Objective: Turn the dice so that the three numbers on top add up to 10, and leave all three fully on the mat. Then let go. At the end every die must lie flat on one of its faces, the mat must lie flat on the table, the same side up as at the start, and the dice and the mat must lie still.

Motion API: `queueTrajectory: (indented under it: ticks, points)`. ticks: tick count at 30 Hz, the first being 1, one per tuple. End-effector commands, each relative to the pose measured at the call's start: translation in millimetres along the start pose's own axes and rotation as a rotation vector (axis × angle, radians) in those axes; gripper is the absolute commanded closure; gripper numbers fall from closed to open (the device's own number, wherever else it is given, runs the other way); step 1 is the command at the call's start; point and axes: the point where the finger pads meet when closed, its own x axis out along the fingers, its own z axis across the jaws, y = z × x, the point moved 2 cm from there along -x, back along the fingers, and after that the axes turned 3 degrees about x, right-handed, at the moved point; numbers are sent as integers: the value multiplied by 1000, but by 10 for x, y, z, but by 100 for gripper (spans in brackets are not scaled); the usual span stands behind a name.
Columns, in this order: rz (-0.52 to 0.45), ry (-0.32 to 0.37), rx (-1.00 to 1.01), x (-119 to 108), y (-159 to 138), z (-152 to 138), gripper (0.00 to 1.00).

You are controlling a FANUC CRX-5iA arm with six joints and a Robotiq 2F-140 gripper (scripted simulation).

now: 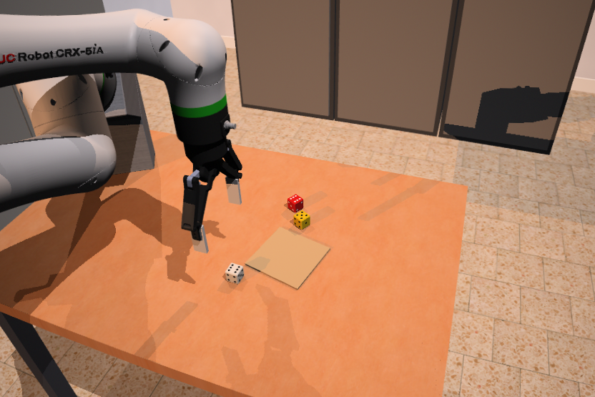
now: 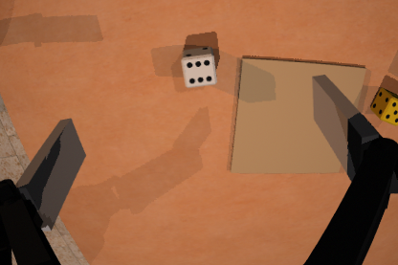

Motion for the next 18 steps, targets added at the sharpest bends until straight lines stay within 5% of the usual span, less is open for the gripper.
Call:
queueTrajectory:
  ticks: [1, 9, 18]
  points:
    - [0, 0, 0, -2, -1, 1, 0]
    - [0, 0, 0, 51, -1, 1, 0]
    - [-1, 0, 0, 538, -5, -1, 0]
